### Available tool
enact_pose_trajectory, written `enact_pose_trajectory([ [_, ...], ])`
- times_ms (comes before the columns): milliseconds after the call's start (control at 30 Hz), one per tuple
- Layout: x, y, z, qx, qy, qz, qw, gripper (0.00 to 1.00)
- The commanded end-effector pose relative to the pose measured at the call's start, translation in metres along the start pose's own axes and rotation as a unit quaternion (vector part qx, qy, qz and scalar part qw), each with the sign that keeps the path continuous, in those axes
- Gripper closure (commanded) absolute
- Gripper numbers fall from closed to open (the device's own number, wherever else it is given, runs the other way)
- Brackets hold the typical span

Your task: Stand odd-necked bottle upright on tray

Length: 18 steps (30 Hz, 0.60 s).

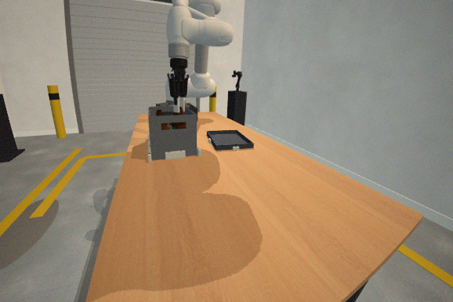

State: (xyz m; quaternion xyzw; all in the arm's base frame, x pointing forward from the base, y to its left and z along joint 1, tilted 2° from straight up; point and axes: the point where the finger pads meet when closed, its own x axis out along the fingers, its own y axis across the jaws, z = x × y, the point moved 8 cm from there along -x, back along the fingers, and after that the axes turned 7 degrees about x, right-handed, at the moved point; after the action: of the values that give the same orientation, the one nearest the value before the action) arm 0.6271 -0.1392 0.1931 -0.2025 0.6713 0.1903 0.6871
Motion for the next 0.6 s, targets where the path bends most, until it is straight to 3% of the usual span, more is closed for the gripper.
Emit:
enact_pose_trajectory([
  [0, -0.0047, 0.0005, 0.0022, 0.001, 0.0, -0.002, 1.0, 1.0],
  [567, -0.0121, 0.0012, 0.0021, 0.001, 0.0, -0.002, 1.0, 1.0],
])
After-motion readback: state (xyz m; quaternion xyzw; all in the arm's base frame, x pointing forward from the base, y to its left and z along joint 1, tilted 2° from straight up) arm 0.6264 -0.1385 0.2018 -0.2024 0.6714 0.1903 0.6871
